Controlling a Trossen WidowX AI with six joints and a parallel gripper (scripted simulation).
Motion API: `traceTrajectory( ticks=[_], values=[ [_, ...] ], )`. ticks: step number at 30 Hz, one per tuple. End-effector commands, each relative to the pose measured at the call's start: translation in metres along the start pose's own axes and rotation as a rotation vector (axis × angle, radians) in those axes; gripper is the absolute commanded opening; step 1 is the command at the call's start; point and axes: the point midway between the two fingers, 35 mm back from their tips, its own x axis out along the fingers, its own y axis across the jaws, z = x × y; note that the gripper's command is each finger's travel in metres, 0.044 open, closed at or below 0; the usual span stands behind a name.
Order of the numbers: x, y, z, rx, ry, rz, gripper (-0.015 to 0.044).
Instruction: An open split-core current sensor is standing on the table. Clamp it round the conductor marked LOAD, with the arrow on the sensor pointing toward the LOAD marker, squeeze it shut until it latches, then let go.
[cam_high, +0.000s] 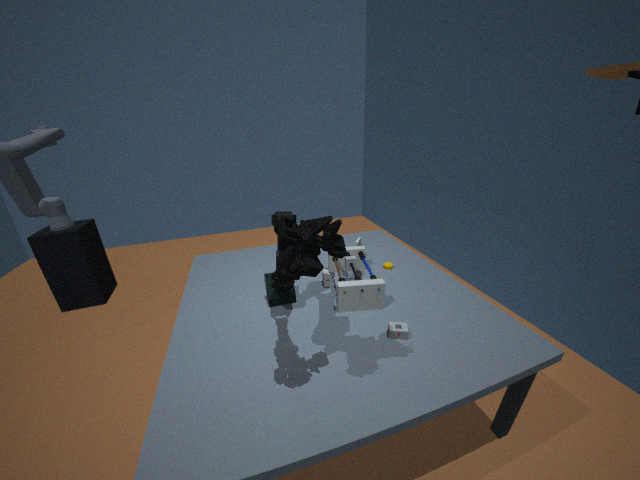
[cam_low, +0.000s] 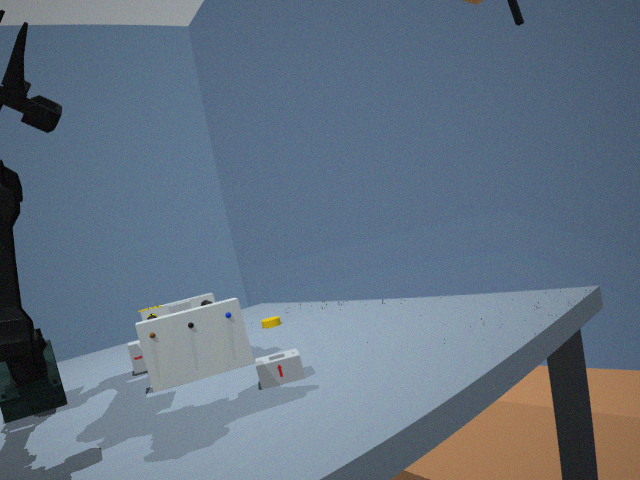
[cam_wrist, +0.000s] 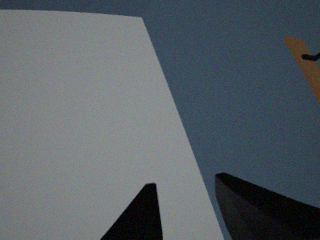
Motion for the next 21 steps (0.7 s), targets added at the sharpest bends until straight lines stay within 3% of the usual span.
traceTrajectory(
  ticks=[1, 12, 21],
  values=[
    [0.0, 0.0, 0.001, 0.023, -0.003, 0.004, 0.0144],
    [-0.012, -0.046, 0.062, 1.468, -0.154, 0.204, 0.0432],
    [-0.023, -0.148, 0.067, 2.662, -0.38, 0.394, 0.044]
  ],
)
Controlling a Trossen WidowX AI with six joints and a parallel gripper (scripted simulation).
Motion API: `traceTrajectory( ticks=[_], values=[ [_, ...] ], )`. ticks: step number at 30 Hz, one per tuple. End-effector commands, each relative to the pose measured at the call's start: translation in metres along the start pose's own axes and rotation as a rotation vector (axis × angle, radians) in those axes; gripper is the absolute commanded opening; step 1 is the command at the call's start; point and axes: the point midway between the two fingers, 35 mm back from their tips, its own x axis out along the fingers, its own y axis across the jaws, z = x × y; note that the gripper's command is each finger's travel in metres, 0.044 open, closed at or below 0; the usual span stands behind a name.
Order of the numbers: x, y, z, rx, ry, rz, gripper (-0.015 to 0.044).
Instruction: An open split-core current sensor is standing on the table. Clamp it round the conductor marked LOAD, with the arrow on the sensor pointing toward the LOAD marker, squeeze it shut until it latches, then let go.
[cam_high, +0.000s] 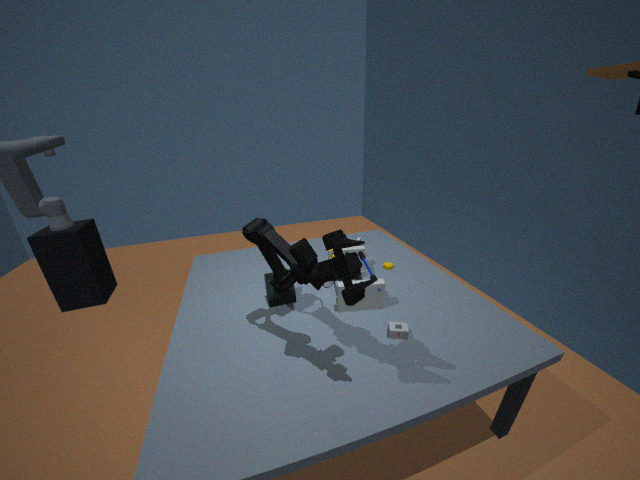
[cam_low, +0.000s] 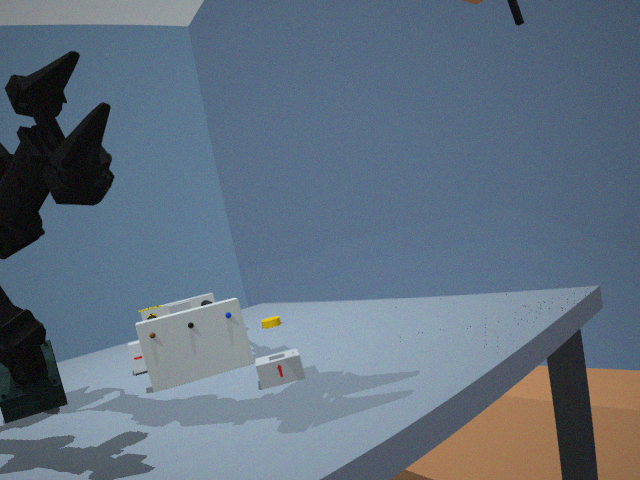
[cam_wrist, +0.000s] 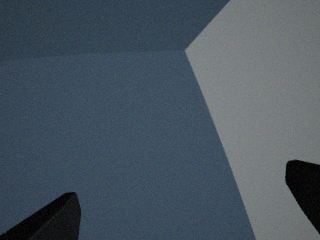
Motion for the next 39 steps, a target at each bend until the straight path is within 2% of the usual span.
traceTrajectory(
  ticks=[1, 8, 13, 18, 23, 26, 33, 39],
  values=[
    [-0.008, 0.033, 0.064, 0.712, -0.092, 0.181, 0.044],
    [-0.029, 0.039, 0.14, 1.346, -0.168, 0.419, 0.044],
    [-0.053, 0.031, 0.195, 1.745, -0.201, 0.645, 0.044],
    [-0.088, 0.011, 0.248, 2.095, -0.204, 0.937, 0.044],
    [-0.134, -0.018, 0.293, 2.361, -0.158, 1.296, 0.044],
    [-0.152, -0.029, 0.305, 2.427, -0.128, 1.43, 0.044],
    [-0.153, -0.03, 0.308, 2.424, -0.125, 1.449, 0.044],
    [-0.205, -0.049, 0.38, 2.185, -0.063, 1.876, 0.044]
  ],
)
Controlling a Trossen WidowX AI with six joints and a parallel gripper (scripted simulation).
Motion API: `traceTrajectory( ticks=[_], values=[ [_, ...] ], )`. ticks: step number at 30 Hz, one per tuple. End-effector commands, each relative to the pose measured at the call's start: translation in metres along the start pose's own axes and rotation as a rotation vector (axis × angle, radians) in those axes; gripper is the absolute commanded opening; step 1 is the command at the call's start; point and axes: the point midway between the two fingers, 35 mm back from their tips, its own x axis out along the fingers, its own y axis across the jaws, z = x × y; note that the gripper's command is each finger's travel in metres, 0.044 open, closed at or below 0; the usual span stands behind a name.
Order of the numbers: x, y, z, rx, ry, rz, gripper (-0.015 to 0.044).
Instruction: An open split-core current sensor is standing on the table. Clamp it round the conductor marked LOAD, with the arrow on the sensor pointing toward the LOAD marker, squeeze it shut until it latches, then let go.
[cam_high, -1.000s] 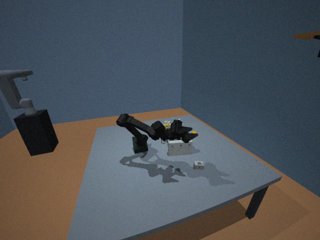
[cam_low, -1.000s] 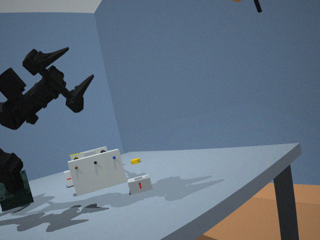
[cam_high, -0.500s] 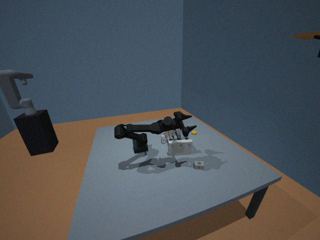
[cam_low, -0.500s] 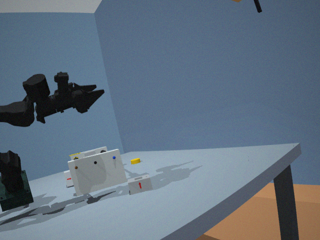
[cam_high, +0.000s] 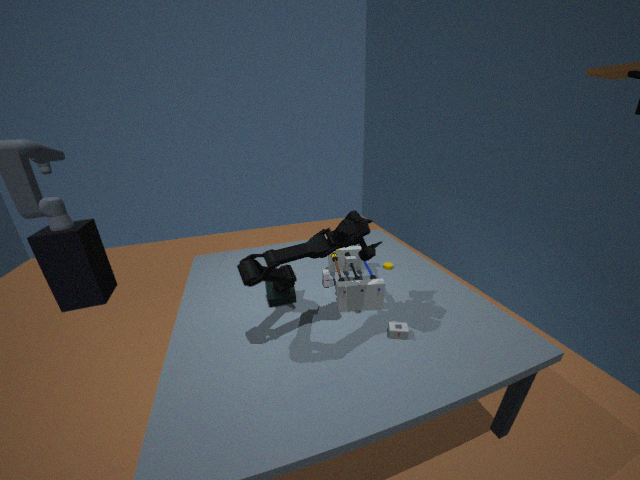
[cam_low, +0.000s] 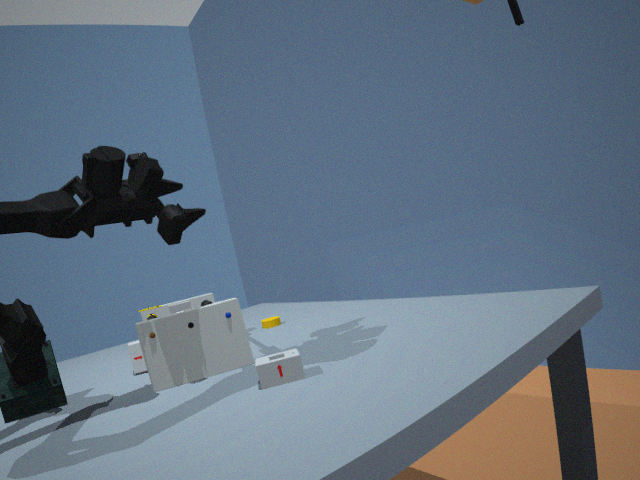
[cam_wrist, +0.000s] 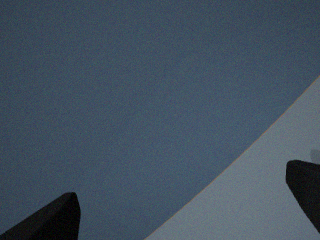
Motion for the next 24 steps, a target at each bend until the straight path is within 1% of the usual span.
traceTrajectory(
  ticks=[1, 4, 7, 13, 20, 22, 24],
  values=[
    [0.026, 0.027, -0.046, 0.005, 0.216, 0.014, 0.044],
    [0.039, 0.053, -0.086, -0.029, 0.403, 0.012, 0.044],
    [0.045, 0.08, -0.127, -0.091, 0.582, 0.002, 0.044],
    [0.035, 0.122, -0.205, -0.32, 0.891, -0.056, 0.044],
    [0.008, 0.145, -0.272, -0.718, 1.137, -0.157, 0.044],
    [0.0, 0.149, -0.286, -0.834, 1.178, -0.184, 0.044],
    [-0.003, 0.151, -0.29, -0.876, 1.191, -0.193, 0.044]
  ],
)
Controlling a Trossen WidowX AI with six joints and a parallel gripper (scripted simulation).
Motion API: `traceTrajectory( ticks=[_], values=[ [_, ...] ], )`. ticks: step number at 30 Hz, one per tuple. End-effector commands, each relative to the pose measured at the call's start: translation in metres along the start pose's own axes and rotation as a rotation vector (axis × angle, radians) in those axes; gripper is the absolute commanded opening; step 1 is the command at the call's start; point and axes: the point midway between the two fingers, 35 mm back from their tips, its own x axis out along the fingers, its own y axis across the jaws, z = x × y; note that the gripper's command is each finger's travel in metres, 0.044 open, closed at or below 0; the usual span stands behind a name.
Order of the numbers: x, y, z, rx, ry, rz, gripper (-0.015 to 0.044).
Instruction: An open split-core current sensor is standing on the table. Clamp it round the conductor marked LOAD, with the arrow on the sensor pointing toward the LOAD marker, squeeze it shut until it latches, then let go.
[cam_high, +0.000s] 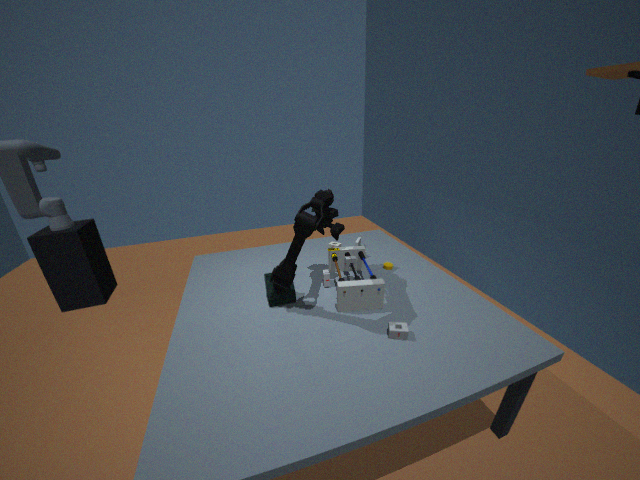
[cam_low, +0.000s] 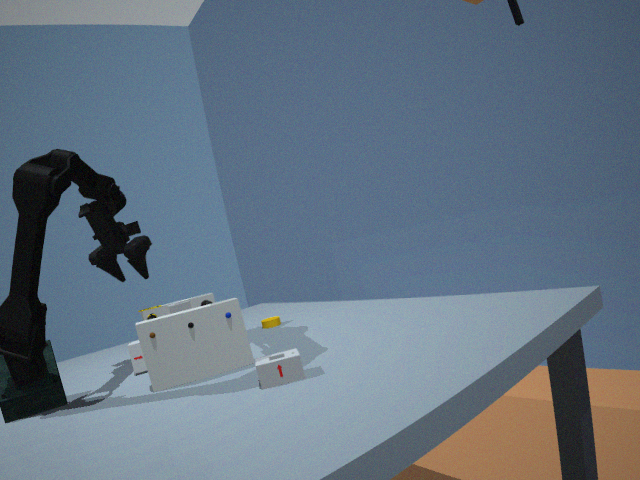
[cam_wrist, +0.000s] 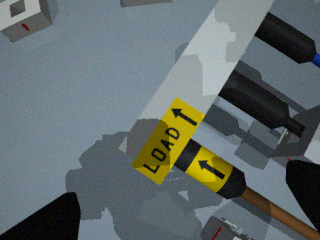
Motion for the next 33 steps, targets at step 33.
traceTrajectory(
  ticks=[33],
  values=[
    [0.036, -0.064, -0.116, 0.662, 0.397, -0.226, 0.044]
  ],
)
